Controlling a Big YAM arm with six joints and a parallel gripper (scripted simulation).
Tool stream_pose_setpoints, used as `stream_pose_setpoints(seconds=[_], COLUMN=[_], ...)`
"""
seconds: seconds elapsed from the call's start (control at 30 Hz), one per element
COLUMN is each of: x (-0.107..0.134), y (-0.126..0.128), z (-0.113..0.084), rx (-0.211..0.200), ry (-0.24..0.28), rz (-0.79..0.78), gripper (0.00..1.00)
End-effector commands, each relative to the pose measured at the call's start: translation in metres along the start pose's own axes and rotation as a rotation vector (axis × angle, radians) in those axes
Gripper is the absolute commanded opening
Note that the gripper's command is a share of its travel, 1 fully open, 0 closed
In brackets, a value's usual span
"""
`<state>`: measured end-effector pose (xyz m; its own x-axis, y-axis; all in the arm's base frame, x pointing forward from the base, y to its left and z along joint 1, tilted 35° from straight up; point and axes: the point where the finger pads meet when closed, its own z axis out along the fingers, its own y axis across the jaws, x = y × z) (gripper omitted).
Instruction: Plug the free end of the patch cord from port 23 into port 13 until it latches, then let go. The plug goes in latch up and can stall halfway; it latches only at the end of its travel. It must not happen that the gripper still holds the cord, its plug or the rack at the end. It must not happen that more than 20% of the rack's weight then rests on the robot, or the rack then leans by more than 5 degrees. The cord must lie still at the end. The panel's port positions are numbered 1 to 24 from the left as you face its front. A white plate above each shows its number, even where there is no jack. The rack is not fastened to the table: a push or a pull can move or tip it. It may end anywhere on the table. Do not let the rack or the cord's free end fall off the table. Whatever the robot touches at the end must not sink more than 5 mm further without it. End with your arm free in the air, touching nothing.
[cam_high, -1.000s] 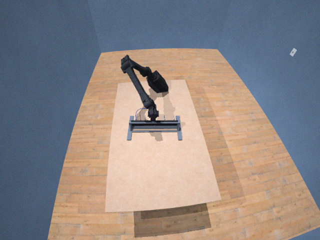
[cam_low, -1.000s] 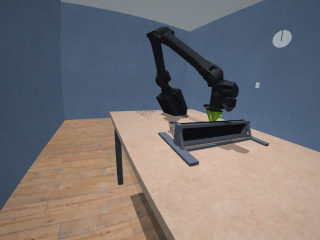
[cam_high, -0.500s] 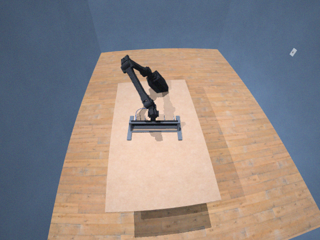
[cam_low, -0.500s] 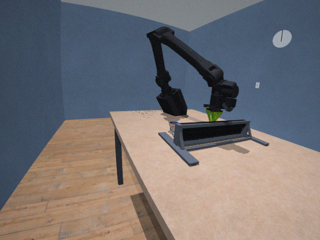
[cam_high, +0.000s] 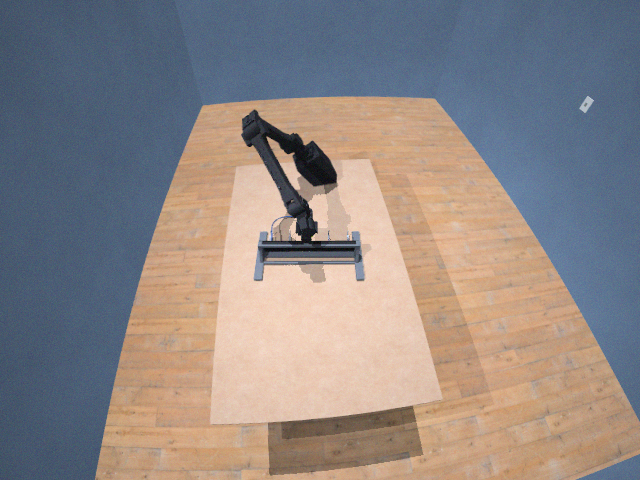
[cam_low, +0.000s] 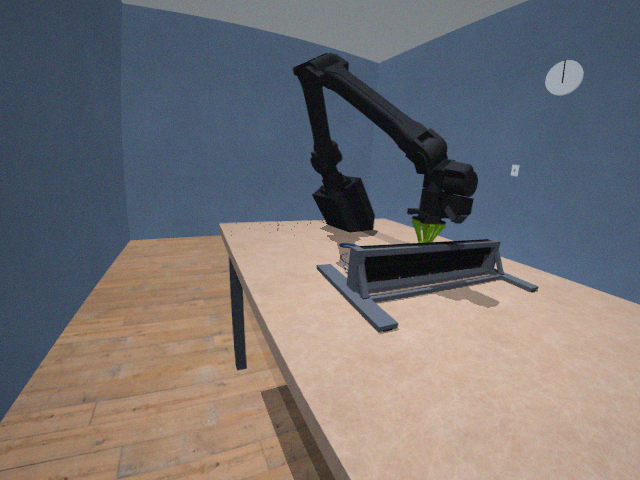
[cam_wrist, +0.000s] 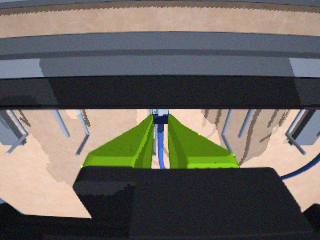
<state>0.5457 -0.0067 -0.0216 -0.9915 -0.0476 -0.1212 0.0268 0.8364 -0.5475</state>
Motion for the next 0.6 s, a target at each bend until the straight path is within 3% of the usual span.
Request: stream_pose_setpoints(seconds=[0.0,0.57], x=[-0.0328,-0.0375], y=[-0.0077,-0.008], z=[-0.0036,-0.0053], rx=[-0.009,-0.01], ry=[-0.042,-0.053], rz=[0.054,0.061], gripper=[0.0,0.0])
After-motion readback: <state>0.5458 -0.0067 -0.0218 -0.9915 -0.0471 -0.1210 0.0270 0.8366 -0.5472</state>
